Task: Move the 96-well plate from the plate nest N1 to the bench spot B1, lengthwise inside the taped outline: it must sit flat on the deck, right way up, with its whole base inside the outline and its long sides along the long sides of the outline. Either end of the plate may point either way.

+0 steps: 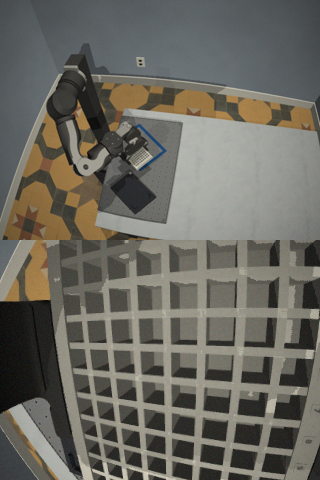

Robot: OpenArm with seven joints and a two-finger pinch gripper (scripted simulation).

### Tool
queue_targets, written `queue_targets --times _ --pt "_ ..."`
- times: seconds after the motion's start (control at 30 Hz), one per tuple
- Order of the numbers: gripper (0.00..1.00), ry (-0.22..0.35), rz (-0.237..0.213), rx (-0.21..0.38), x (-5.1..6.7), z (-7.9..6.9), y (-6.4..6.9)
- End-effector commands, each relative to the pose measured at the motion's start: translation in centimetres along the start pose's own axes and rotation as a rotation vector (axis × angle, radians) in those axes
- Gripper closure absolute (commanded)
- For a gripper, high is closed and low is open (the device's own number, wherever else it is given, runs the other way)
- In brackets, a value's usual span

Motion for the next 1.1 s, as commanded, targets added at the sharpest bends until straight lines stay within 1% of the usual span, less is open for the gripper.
queue_targets --times 0.0,0.03,0.43,0.6,1.0,1.07 --pt "1.00 -0.021 -0.015 0.016 0.5 0.5 0.0" --pt "1.00 -0.021 -0.015 0.017 1.0 1.1 -0.1" --pt "1.00 -0.021 -0.015 0.017 1.0 1.1 -0.1" --pt "1.00 -0.021 -0.015 0.017 3.8 4.1 -0.4" --pt "1.00 -0.021 -0.015 0.017 3.8 4.1 -0.4" --pt "1.00 -0.020 -0.013 0.014 4.9 5.3 -0.5"
Point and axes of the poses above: the point where the finger pads meet when closed, its own y axis back along the fingers, its own z axis across the jaws, x = y × z, the point moved 8 cm from there along y, back along the fingers, and after that the axes turned 1 degree about -y, right-handed, at the moved point
